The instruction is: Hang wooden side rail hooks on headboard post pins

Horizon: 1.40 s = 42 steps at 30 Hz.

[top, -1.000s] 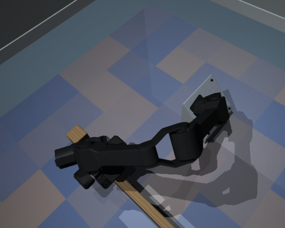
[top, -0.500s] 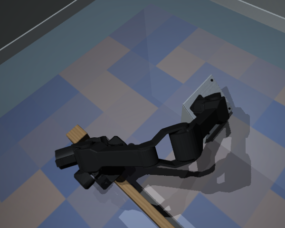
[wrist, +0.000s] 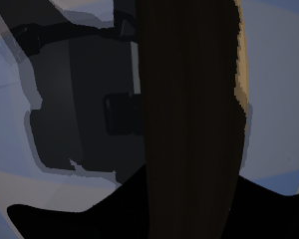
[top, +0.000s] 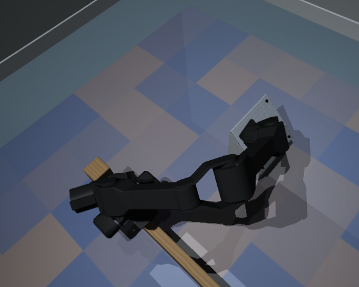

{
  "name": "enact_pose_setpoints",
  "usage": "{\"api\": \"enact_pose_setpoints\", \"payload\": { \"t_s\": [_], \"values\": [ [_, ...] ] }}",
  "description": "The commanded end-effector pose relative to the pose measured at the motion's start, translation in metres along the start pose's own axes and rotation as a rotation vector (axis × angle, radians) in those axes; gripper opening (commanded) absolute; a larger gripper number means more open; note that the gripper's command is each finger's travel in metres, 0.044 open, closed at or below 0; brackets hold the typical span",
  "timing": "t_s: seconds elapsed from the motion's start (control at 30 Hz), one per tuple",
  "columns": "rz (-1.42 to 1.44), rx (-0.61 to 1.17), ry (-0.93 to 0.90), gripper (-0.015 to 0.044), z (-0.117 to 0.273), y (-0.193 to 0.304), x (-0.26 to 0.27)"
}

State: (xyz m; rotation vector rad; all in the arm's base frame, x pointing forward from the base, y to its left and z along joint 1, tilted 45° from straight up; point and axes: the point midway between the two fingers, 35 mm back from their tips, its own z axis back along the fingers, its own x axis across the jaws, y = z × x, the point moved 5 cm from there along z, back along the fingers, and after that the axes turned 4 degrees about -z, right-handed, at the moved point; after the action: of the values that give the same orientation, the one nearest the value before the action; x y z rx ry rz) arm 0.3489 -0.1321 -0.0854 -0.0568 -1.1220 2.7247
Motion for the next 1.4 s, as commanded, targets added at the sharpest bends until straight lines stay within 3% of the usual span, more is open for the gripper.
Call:
{"api": "enact_pose_setpoints", "payload": {
  "t_s": [0.0, 0.07, 0.47, 0.63, 1.37],
  "values": [
    [-0.004, 0.005, 0.006, 0.0000, 0.000, 0.002, 0.000],
    [-0.004, 0.005, 0.006, 0.0000, 0.000, 0.002, 0.000],
    [0.000, 0.000, 0.000, 0.0315, 0.000, 0.000, 0.000],
    [-0.003, 0.005, 0.004, 0.0440, 0.030, 0.000, 0.000],
    [0.001, 0.005, -0.003, 0.0440, 0.037, -0.028, 0.002]
  ]
}}
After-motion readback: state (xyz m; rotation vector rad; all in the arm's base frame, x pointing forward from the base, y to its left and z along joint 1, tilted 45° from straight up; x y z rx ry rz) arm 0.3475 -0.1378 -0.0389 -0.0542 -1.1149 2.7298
